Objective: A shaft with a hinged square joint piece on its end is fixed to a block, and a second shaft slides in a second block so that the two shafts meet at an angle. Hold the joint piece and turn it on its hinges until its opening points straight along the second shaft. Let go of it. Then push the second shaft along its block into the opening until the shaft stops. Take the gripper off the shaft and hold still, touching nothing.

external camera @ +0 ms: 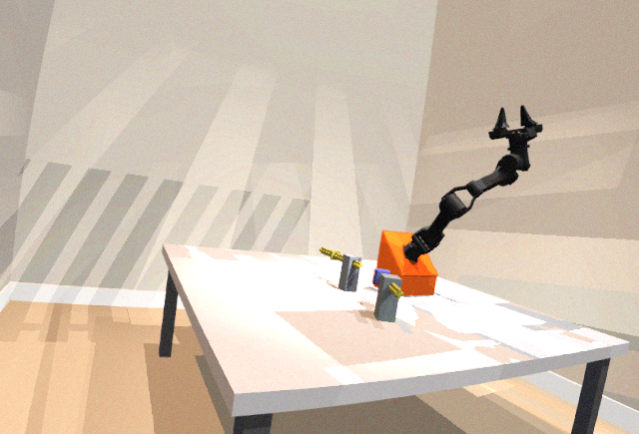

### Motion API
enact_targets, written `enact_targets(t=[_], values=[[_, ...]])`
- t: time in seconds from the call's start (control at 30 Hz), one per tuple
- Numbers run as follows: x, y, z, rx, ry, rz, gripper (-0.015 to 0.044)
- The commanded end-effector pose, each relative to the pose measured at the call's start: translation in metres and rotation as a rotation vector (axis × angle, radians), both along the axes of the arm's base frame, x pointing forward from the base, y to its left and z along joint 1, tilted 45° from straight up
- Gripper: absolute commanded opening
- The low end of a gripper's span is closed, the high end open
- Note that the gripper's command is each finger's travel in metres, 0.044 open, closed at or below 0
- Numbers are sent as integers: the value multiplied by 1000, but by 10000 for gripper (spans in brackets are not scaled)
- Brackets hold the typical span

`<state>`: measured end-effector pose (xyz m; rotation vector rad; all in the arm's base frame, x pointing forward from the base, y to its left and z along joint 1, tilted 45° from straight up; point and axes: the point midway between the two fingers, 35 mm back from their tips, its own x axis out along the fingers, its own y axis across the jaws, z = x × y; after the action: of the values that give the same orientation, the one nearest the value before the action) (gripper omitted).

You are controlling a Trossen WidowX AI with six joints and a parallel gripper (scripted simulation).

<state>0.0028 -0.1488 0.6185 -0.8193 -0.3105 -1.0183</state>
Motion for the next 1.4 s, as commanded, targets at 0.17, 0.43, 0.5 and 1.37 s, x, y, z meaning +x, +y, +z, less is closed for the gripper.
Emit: enact_targets(t=[0.17, 0.43, 0.5, 1.37], values=[[-4, -9, -1, 22, -39, 38, 440], [-7, -37, -7, 111, -147, 167, 440], [-5, -44, -9, 137, -170, 202, 440], [66, -137, -72, 502, -285, 532, 440]])
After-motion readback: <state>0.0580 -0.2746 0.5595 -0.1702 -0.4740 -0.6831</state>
